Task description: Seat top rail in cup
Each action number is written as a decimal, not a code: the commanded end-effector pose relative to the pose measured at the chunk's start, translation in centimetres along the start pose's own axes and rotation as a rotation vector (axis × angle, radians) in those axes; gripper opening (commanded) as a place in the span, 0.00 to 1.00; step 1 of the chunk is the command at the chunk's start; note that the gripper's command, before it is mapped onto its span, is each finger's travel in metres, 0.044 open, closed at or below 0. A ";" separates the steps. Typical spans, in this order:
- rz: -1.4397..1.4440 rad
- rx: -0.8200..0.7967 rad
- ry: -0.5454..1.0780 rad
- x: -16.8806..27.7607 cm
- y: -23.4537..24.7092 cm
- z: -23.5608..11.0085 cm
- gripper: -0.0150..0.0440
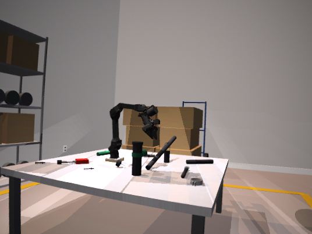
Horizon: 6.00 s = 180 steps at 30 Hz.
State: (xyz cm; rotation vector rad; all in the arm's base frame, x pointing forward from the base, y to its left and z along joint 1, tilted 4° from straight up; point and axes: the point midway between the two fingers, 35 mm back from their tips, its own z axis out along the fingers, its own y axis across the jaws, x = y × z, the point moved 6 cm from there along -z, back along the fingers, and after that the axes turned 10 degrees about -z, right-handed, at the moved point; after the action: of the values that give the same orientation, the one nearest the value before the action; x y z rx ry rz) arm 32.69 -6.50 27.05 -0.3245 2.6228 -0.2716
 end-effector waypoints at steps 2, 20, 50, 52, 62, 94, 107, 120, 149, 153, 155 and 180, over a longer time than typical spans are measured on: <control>0.250 0.020 -0.012 -0.6 1.5 -2.0 1.00; -0.575 -0.155 0.186 -2.2 2.4 2.2 1.00; -1.384 -0.487 0.242 -2.1 4.2 8.6 1.00; -1.384 -0.487 0.242 -1.6 4.4 9.6 1.00; -1.384 -0.487 0.242 -0.8 4.7 11.1 1.00; -1.384 -0.486 0.243 1.1 5.6 15.1 1.00; -1.385 -0.486 0.243 1.8 5.9 16.3 0.87; -1.385 -0.486 0.243 1.8 5.9 16.3 0.55; -1.416 -0.320 0.528 -0.2 3.9 9.9 0.25; -1.416 -0.320 0.528 -0.2 3.9 9.9 0.25; -1.416 -0.326 0.524 -0.2 4.0 10.0 0.25; -1.416 -0.343 0.512 -0.2 3.8 10.0 0.25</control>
State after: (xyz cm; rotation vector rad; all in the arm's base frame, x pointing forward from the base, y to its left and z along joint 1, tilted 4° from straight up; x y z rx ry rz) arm 36.94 -3.89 17.23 -2.4457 2.3445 -0.3467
